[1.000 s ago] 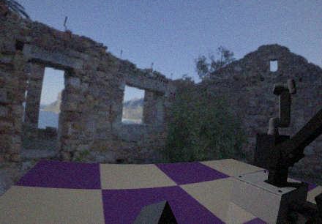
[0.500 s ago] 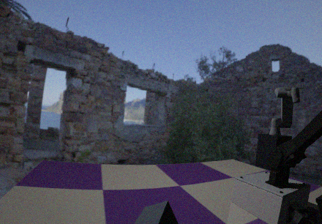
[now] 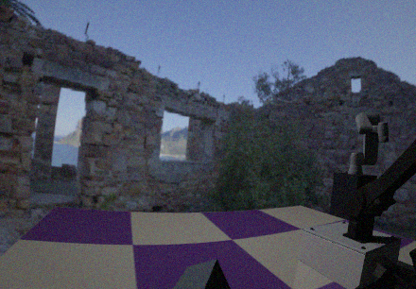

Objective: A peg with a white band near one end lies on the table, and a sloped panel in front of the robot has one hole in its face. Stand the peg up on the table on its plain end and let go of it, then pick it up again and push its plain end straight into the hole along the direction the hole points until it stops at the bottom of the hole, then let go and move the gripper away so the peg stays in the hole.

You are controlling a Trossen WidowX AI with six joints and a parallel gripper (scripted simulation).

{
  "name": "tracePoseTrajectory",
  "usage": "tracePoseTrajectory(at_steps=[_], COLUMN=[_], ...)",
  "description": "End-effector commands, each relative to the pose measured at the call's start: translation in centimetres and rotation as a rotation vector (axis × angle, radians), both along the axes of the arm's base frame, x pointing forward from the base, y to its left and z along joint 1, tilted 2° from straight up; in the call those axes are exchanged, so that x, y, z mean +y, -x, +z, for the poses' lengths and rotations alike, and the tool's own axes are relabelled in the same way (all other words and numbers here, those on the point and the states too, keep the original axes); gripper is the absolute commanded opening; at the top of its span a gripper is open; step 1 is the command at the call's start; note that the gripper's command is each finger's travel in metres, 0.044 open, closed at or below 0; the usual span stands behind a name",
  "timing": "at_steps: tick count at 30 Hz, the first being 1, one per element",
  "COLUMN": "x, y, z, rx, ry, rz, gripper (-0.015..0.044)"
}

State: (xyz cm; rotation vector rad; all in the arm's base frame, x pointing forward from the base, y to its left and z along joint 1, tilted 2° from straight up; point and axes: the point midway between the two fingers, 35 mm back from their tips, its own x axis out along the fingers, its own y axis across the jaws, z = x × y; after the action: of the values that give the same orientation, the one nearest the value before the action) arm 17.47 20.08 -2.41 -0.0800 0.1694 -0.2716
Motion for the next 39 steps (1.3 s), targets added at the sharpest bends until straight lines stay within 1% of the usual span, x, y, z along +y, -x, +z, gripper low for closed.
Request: tracePoseTrajectory(at_steps=[1,8,9,11,18,20,30,39], x=[1.0,0.7,0.4,0.2,0.1,-0.3,-3.1,-4.5], y=[-0.2,-0.3,-0.3,-0.3,-0.3,-0.5,-1.3,-1.4], z=[3.7,13.3,14.3,15.2,15.1,14.8,12.2,9.9], rx=[-0.002,-0.002,-0.002,-0.002,0.002,0.032,0.290,0.556], ry=[-0.020,-0.020,-0.020,-0.020,-0.019,-0.014,-0.004,-0.049], rz=[-0.001,-0.001,-0.001,-0.001,-0.005,-0.038,-0.251,-0.374], gripper=[0.0440,0.0440,0.0440,0.0440,0.0440,0.0440,0.0440,0.0440])
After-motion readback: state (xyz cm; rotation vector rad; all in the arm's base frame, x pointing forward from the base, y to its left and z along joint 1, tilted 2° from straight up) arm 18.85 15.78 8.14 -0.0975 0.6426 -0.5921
